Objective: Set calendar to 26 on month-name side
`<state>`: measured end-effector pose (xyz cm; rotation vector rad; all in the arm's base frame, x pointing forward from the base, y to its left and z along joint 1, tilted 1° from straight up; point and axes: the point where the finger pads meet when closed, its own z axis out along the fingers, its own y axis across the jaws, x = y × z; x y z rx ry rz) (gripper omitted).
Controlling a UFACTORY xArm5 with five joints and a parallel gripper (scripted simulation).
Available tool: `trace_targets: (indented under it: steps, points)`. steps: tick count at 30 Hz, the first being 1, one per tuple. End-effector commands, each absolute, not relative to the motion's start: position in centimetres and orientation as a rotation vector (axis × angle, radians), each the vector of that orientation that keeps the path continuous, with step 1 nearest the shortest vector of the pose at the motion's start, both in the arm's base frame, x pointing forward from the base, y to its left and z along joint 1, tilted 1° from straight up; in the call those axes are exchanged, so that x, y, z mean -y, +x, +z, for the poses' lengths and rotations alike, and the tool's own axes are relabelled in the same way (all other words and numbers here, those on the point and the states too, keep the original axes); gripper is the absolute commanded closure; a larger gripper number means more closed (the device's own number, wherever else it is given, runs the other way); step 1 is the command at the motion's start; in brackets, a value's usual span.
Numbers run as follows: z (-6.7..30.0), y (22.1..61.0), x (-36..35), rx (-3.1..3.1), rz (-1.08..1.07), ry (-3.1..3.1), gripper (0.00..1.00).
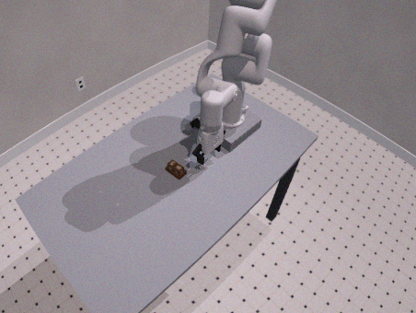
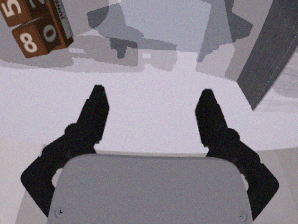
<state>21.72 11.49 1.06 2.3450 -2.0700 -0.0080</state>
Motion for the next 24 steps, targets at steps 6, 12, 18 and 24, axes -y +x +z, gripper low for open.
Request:
trace_targets:
  steps: [6,12,18,24]
  points:
    - [0.95,21.84,-11.41,2.071,-0.007,2.348,0.0]
    - [0.6,21.83,-11.37,2.071,-0.007,2.348,0.0]
    - [0.52,21.82,-11.36,2.071,-0.007,2.347,0.0]
    - [0.52,21.82,-11.36,2.071,-0.007,2.347,0.0]
